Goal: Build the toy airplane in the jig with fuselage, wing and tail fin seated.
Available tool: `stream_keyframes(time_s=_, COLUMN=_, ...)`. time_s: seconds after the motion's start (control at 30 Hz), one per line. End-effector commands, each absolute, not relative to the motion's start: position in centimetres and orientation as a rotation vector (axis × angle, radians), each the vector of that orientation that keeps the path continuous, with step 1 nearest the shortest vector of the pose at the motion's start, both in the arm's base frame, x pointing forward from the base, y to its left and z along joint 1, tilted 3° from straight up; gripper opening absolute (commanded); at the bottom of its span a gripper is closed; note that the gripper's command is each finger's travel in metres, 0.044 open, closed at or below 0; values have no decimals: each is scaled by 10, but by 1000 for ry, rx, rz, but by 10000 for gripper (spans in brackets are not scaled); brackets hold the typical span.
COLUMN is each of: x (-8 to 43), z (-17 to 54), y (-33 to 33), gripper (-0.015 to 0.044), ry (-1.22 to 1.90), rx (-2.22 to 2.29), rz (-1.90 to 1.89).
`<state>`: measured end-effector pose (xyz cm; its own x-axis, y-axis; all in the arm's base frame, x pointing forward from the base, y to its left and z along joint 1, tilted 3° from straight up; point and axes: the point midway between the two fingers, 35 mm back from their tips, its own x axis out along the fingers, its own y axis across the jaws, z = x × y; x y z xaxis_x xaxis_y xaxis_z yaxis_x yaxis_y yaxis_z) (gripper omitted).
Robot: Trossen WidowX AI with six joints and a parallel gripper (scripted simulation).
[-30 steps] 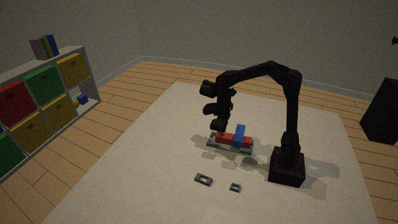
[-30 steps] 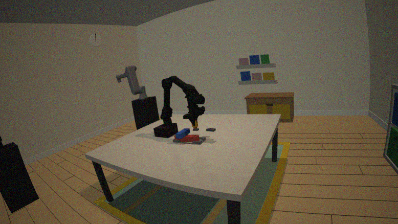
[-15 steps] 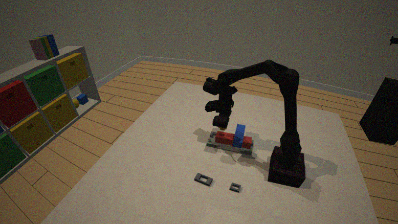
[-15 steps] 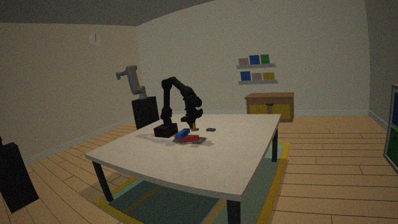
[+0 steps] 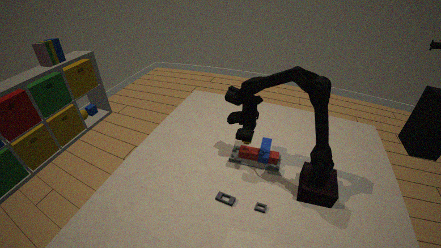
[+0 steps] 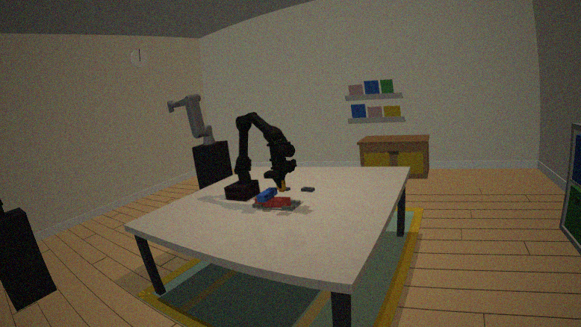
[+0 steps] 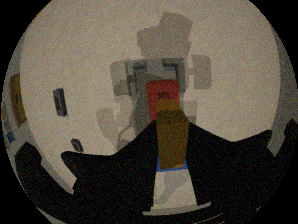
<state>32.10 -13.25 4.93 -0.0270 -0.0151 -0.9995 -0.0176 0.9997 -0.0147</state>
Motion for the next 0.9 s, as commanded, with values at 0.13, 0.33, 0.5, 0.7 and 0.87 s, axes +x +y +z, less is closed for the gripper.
stream_keyframes(time_s=0.13, x=321, z=49, y=-133, gripper=65, ry=1598, rx=-33, rz=5)
stream_keyframes(time_s=0.33, x=321, z=49, y=-134, gripper=65, ry=1598, rx=-33, rz=5)
stream_keyframes(time_s=0.5, x=322, z=44, y=-134, gripper=65, ry=1598, rx=-33, rz=5)
stream_keyframes(time_s=0.7, x=322, z=35, y=-134, gripper=65, ry=1598, rx=-33, rz=5)
stream_keyframes(time_s=0.87, x=322, z=26, y=-135, gripper=65, ry=1598, rx=-33, rz=5)
